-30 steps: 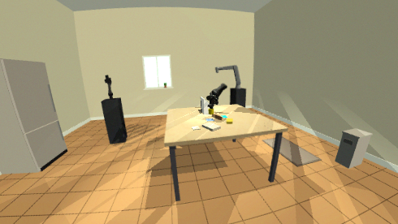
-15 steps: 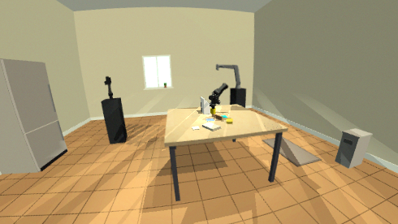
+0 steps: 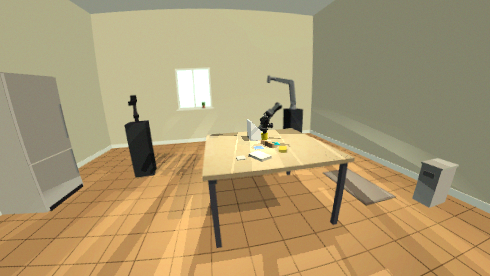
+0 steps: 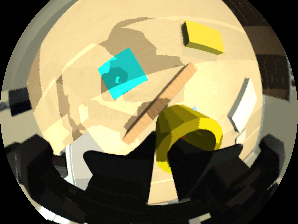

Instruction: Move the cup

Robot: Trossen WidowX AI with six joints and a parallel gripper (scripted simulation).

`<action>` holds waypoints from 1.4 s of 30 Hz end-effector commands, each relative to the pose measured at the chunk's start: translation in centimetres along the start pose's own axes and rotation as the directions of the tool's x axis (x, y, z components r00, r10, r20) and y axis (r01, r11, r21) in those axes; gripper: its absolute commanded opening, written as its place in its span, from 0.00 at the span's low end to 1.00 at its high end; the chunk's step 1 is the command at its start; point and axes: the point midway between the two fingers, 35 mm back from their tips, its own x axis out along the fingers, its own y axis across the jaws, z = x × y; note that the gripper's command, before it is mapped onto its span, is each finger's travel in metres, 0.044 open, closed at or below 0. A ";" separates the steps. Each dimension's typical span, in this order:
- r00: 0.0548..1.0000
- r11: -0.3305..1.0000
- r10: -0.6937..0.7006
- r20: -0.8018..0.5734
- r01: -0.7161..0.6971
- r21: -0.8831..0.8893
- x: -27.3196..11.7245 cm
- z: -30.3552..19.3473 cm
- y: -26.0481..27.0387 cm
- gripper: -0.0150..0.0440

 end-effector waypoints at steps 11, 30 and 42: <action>1.000 1.000 0.003 0.005 -0.003 0.007 -0.1 1.8 2.1 0.25; 1.000 1.000 0.005 0.006 -0.005 0.008 -0.2 4.1 4.8 0.25; 1.000 1.000 0.006 0.007 -0.006 0.008 -0.2 5.6 6.6 0.25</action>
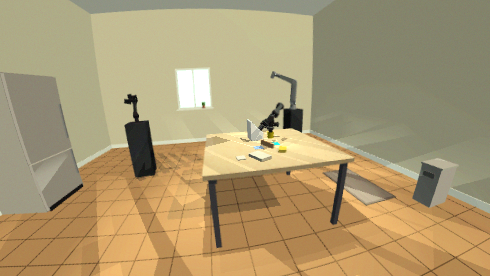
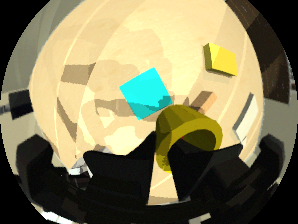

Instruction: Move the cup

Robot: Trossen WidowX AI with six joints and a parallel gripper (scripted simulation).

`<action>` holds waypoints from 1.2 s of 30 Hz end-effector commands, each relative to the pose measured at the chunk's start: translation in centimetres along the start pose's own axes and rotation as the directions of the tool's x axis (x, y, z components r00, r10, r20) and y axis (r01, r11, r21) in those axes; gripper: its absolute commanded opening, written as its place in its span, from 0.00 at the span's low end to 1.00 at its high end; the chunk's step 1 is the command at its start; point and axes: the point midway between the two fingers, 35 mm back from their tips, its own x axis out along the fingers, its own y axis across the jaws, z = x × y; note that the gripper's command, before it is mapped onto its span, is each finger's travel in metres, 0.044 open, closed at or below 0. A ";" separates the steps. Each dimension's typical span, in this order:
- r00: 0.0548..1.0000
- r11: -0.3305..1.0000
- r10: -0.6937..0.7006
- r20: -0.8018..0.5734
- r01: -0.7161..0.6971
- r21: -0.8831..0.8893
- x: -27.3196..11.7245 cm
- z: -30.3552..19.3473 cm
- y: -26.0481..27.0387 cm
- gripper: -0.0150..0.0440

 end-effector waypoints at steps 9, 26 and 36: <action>1.000 1.000 0.003 0.005 -0.004 0.007 0.0 1.5 1.8 0.25; 1.000 1.000 0.005 0.006 -0.005 0.008 0.0 3.4 4.5 0.25; 1.000 1.000 0.005 0.007 -0.005 0.008 0.5 3.8 4.9 0.25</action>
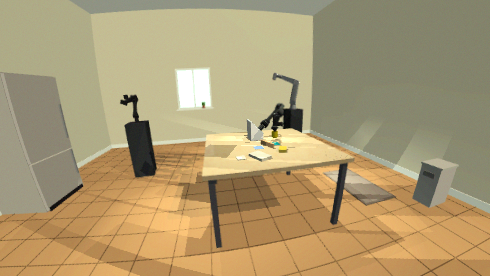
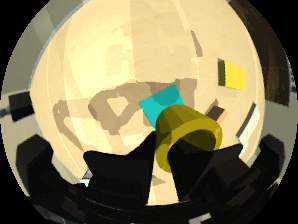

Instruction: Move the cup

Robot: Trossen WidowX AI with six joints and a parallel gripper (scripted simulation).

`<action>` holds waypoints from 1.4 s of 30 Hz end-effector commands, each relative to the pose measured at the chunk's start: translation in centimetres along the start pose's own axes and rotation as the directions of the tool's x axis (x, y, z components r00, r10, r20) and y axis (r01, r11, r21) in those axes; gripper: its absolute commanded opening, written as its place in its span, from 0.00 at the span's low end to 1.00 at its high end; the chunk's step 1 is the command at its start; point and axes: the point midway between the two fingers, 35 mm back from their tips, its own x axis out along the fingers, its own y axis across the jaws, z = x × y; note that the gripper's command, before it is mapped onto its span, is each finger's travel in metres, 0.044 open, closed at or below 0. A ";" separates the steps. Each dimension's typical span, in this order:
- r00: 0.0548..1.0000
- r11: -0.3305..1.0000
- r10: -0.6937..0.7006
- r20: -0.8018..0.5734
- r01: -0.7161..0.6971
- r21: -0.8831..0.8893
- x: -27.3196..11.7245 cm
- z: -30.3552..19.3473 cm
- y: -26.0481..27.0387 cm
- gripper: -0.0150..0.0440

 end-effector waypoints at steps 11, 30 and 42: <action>1.000 1.000 0.002 0.004 -0.002 0.005 1.7 0.1 0.1 0.25; 1.000 1.000 0.002 0.005 -0.002 0.005 4.0 0.2 0.1 0.25; 1.000 1.000 0.002 0.006 -0.002 0.004 5.5 0.2 0.2 0.25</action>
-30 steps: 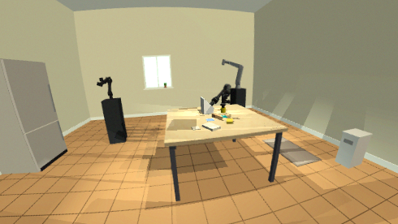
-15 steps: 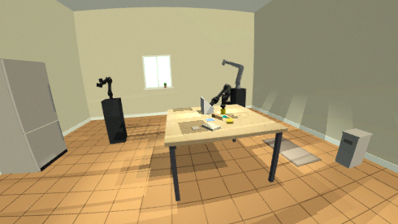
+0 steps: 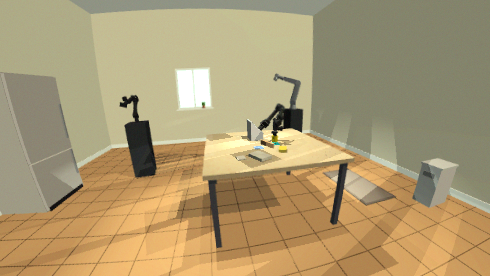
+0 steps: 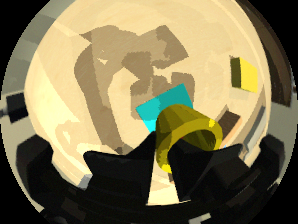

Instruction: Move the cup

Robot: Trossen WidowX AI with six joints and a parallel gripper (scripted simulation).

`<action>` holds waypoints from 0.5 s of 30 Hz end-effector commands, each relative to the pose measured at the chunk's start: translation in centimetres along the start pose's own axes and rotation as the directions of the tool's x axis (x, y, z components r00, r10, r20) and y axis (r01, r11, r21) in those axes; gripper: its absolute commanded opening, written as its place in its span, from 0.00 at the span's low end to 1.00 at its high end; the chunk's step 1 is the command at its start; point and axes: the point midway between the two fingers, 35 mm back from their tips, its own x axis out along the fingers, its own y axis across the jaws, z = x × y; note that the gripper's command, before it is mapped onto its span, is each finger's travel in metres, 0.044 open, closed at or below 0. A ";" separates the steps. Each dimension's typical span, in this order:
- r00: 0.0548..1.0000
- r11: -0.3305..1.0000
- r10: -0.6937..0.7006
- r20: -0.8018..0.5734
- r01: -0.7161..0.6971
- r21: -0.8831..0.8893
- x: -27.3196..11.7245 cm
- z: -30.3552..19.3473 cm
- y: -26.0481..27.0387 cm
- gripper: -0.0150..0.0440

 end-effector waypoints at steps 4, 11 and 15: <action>1.000 1.000 0.004 0.005 -0.004 0.006 0.9 0.0 0.2 0.25; 1.000 1.000 0.005 0.006 -0.005 0.006 1.7 0.1 0.3 0.25; 1.000 1.000 0.002 0.002 -0.002 0.000 1.4 0.1 0.2 0.25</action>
